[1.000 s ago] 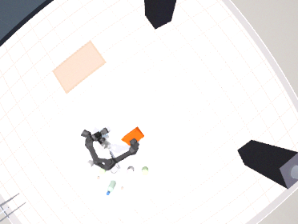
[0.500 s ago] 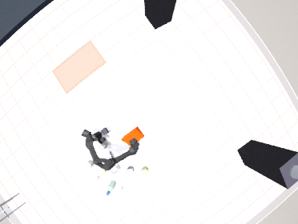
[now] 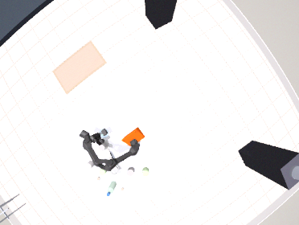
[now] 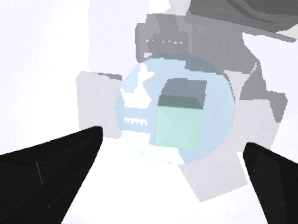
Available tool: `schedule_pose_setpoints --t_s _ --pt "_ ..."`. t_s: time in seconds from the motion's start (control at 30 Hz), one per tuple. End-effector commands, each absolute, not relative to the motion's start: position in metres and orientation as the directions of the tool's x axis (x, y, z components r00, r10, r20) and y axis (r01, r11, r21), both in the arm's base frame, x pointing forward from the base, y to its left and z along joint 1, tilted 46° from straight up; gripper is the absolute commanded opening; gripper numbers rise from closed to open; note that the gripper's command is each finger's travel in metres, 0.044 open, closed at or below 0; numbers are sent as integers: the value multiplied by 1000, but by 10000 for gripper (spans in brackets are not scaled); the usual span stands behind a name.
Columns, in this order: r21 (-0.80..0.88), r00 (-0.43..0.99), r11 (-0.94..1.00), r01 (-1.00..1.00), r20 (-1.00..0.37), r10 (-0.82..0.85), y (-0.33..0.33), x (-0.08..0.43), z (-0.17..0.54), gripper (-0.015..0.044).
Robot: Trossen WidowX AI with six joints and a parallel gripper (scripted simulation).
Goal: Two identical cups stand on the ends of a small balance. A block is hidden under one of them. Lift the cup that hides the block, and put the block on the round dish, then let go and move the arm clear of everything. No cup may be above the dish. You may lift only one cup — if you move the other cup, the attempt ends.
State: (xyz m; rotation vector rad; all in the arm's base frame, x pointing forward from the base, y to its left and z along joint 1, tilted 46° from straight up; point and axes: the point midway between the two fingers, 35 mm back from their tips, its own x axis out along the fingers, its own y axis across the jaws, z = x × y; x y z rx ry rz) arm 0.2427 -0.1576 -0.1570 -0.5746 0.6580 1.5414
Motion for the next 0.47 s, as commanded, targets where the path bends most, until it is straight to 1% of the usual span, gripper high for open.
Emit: schedule_pose_setpoints --t_s 0.0,0.13,0.27,0.43 --pt "51 -67 -44 -998 -708 702 -175 246 -140 440" --pt "51 -67 -44 -998 -708 703 -176 246 -138 440" --pt "57 -64 -34 -998 -707 704 -203 245 -110 440" --pt "57 -64 -33 -998 -707 704 -204 245 -109 440"
